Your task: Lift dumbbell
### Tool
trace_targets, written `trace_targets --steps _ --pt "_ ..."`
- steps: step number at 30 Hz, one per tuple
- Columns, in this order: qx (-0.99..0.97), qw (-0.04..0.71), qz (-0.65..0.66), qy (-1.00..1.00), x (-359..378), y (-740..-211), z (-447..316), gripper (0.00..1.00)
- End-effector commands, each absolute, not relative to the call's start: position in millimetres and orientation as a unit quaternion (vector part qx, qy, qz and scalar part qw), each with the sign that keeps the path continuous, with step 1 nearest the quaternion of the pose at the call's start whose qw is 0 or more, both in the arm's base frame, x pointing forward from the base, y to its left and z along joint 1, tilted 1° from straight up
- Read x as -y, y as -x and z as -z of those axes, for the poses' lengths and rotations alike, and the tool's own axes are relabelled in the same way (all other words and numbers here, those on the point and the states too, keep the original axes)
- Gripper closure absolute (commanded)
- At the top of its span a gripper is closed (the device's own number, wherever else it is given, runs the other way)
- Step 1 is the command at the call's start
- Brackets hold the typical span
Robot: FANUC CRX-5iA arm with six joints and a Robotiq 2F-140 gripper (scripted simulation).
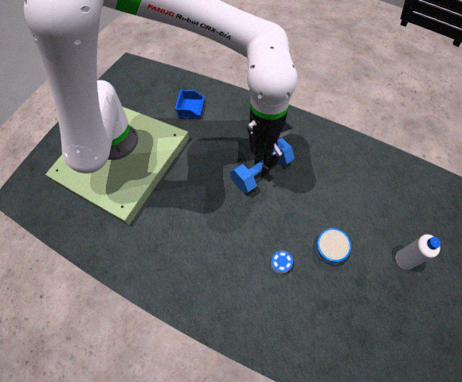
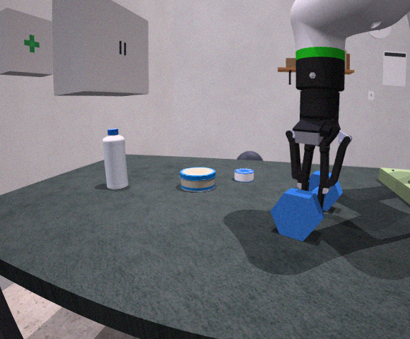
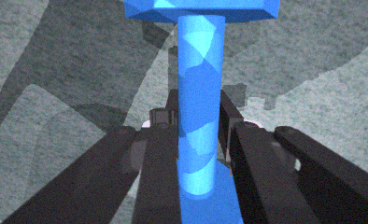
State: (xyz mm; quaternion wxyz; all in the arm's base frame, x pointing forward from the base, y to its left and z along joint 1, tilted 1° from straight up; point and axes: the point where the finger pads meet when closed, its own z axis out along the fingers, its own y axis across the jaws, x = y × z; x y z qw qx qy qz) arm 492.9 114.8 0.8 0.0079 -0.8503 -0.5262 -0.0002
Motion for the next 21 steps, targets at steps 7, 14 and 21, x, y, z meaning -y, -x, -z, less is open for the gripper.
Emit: trace_targets --steps 7,14,21 --pt "0.526 0.008 0.001 0.850 -114.9 -493.4 -1.9 0.90" --pt "0.526 0.008 0.001 0.850 -114.9 -493.6 -4.1 0.90" --pt "0.526 0.008 0.001 0.850 -115.0 -494.0 -11.4 0.90"
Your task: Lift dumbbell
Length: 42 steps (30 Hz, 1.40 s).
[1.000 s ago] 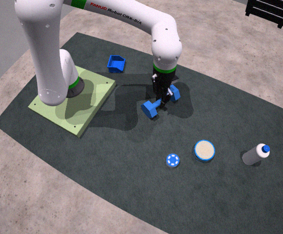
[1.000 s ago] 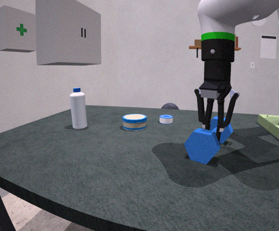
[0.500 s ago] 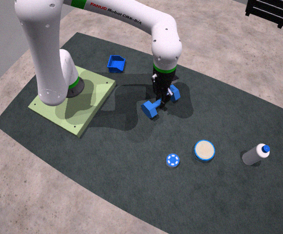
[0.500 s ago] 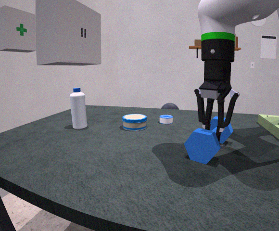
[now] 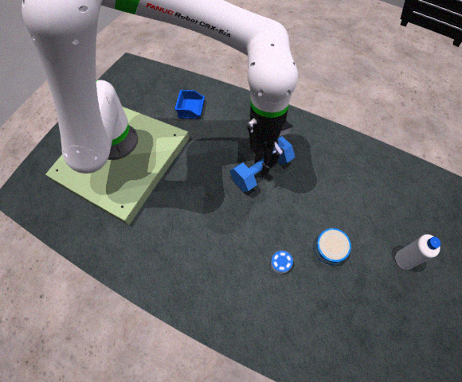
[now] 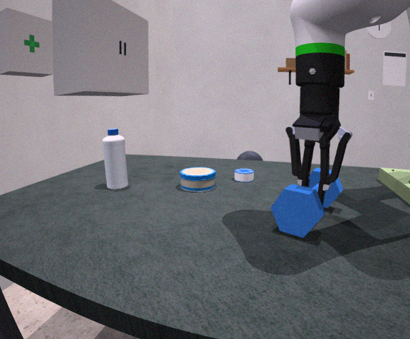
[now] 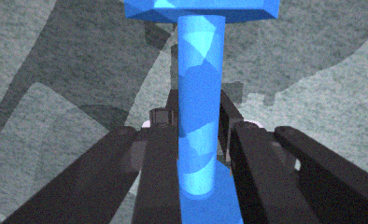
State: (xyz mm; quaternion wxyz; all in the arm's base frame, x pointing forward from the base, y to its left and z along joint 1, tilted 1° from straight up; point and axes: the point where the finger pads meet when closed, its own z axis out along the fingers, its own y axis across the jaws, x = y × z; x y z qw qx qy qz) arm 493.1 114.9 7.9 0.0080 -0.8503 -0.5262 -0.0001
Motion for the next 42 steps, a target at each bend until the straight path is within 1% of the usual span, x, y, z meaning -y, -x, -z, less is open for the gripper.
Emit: trace_targets --steps 1,42 --pt "0.526 0.008 0.001 0.850 -115.0 -494.0 -12.9 0.90" --pt "0.526 0.007 0.001 0.850 -114.1 -495.2 -94.5 0.90"
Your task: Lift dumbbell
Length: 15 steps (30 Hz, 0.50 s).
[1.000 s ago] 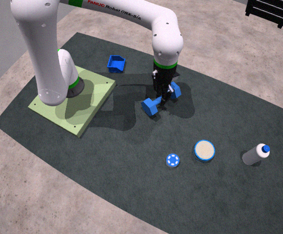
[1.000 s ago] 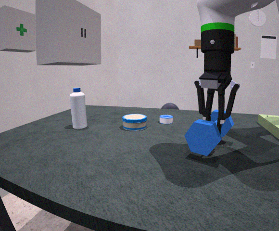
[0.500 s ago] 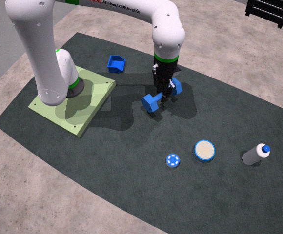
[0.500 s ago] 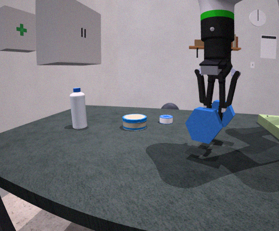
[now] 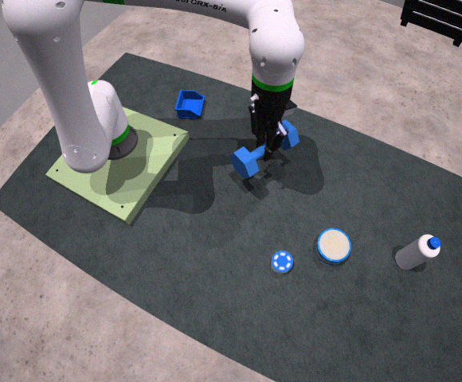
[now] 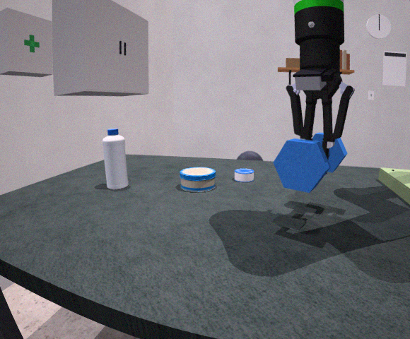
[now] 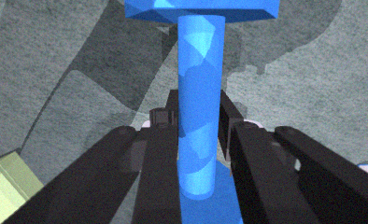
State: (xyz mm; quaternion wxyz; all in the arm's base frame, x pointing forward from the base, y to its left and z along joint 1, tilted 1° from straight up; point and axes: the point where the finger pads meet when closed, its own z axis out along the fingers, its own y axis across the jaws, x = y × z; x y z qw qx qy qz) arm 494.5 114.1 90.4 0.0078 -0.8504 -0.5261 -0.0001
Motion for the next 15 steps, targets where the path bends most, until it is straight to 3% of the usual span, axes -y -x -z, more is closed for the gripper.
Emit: trace_targets --steps 1,15 --pt "0.526 0.007 0.001 0.850 -114.1 -495.2 -96.3 0.90" --pt "0.526 0.007 0.001 0.850 -113.7 -495.0 -108.4 0.90"
